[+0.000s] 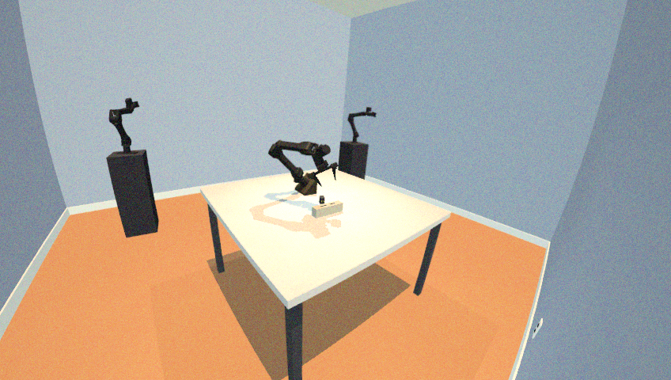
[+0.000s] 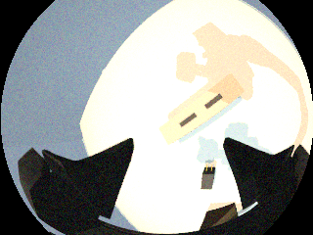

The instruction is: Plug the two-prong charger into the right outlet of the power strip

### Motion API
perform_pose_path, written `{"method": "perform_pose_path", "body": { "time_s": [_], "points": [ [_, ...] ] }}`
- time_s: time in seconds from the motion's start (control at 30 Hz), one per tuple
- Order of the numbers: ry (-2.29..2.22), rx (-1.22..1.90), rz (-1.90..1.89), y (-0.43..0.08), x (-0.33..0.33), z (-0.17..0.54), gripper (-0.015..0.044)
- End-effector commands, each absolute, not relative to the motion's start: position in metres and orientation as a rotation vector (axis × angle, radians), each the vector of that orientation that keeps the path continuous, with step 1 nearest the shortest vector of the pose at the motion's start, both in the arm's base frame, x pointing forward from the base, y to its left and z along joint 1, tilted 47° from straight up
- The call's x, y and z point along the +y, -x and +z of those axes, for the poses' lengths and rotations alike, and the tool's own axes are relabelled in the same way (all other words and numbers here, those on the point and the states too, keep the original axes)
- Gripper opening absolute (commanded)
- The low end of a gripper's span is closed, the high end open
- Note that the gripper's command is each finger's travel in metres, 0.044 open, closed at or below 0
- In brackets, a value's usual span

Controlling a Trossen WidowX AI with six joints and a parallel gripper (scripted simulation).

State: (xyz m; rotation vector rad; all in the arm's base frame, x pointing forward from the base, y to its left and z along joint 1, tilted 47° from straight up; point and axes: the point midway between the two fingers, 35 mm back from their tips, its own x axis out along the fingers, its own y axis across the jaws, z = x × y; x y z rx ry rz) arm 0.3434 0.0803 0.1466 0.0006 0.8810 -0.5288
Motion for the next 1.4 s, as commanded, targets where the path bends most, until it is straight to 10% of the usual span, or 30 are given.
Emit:
{"method": "perform_pose_path", "body": {
  "time_s": [0.0, 1.37],
  "points": [
    [0.044, 0.993, -0.598, -0.323, 0.072, 0.113, 0.0440],
    [0.268, 1.305, -0.901, -0.239, 0.026, 0.022, 0.0440]
  ]
}}
